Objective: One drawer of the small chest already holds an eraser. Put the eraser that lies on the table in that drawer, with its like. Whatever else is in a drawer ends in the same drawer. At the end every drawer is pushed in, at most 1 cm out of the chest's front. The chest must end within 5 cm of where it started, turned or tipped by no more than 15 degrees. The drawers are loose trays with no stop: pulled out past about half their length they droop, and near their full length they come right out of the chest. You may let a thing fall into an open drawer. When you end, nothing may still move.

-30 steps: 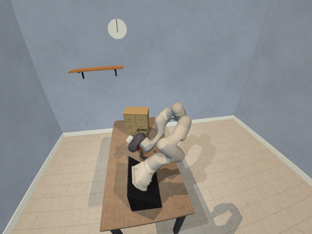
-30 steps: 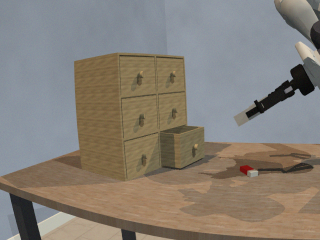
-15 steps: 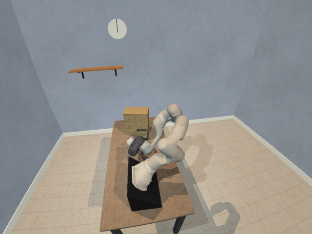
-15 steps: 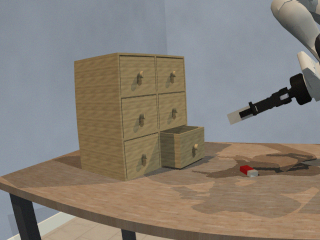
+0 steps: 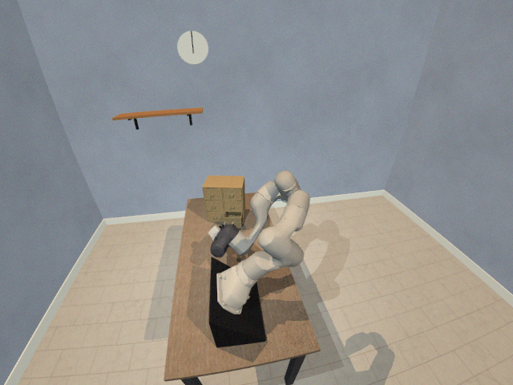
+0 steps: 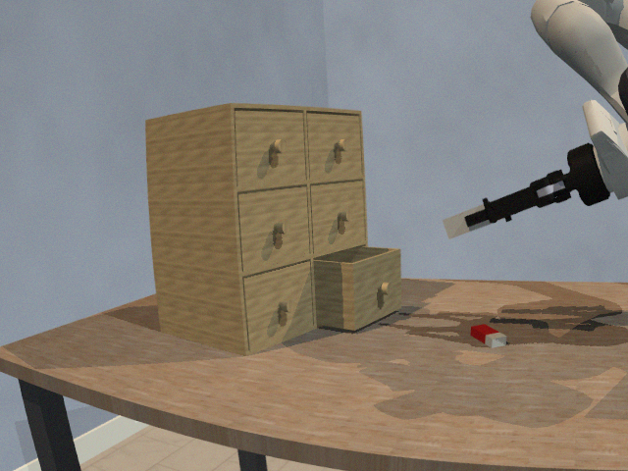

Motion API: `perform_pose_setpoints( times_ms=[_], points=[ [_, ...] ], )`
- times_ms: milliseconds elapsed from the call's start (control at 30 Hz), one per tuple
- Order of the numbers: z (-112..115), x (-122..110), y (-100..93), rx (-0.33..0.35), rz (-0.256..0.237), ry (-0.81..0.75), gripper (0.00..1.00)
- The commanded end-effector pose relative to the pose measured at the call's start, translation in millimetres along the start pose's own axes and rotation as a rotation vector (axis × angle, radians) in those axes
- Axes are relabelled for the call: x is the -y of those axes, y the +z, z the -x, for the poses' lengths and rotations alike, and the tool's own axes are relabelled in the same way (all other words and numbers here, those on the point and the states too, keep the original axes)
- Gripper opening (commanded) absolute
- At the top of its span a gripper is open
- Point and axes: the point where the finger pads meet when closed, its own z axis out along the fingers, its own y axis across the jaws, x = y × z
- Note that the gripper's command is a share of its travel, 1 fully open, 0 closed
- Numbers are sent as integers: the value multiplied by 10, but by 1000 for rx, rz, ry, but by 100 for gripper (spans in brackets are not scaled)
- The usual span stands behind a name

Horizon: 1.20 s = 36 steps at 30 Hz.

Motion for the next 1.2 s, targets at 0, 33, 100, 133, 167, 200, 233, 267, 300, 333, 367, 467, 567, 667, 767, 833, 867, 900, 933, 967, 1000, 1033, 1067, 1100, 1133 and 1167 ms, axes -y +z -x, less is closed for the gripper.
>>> perform_pose_setpoints(
  times_ms=[0,33,100,133,167,200,233,267,300,333,367,467,567,667,767,833,867,900,933,967,1000,1033,1067,1100,1133,1167],
  points=[
    [-12,-1,9,-5,2,15,0],
    [-12,-1,9,-5,2,15,0],
    [-12,-1,9,-5,2,15,0],
    [-12,-1,9,-5,2,15,0],
    [-12,-1,9,-5,2,15,0],
    [-12,-1,9,-5,2,15,0],
    [-12,-1,9,-5,2,15,0],
    [-12,-1,9,-5,2,15,0],
    [-12,-1,9,-5,2,15,0],
    [-12,-1,9,-5,2,15,0],
    [-11,-1,10,-5,2,15,0],
    [1,-1,26,-5,2,15,0],
    [33,-1,71,-5,2,15,0],
    [90,0,150,-5,2,15,0],
    [171,1,262,-5,2,15,0],
    [203,2,307,-5,2,15,0],
    [203,2,307,-5,2,15,0],
    [237,2,354,-5,2,15,0],
    [273,2,404,-5,2,15,0],
    [310,3,456,-5,2,15,0],
    [349,3,509,-5,2,15,0],
    [388,4,564,-5,2,15,0],
    [426,4,616,-5,2,15,0],
    [461,5,666,-5,2,15,0],
    [495,5,712,-5,2,15,0],
    [525,6,754,-5,2,15,0]
  ],
)
